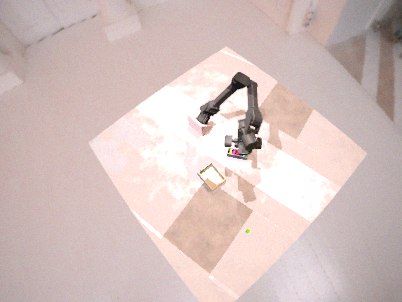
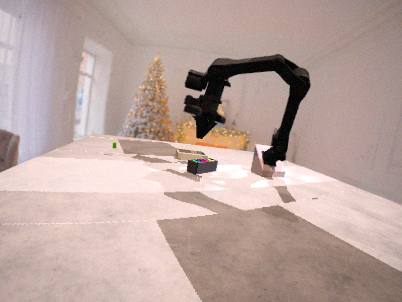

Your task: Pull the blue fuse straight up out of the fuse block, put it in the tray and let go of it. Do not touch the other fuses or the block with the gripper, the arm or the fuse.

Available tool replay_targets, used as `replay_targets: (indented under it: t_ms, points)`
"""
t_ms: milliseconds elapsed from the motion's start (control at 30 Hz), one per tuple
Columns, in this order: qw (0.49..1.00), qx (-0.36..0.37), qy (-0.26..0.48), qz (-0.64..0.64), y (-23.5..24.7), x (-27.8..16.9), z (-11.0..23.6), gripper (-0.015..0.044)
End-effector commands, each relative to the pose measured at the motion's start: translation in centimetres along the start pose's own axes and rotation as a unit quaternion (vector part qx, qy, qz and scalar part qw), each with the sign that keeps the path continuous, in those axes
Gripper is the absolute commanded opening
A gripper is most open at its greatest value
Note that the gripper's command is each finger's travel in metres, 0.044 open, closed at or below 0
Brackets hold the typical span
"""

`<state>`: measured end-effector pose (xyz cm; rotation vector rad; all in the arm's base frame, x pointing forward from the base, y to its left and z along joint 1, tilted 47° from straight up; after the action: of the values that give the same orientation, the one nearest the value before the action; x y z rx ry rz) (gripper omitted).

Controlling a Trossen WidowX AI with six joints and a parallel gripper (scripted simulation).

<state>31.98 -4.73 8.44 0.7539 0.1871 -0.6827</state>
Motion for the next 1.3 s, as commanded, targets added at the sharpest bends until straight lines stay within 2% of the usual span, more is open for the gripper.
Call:
replay_targets:
  t_ms: [0, 433, 1267]
  points:
    - [0.996, -0.025, 0.073, -0.050, 0.1, -1.3, -3.8, 0.0074]
    - [0.996, -0.025, 0.073, -0.050, 0.3, -1.4, -4.0, 0.0074]
    - [0.996, -0.025, 0.073, -0.050, 0.3, -1.8, -6.4, 0.0074]
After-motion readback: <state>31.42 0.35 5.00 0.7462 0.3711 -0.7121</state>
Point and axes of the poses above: the point midway between the two fingers, 35 mm back from their tips, its own z axis back along the fingers, its own y axis across the jaws, x = y × z, the point moved 3 cm from there along z, back along the fingers, and after that the axes turned 9 degrees about z, right-handed, at the moved point
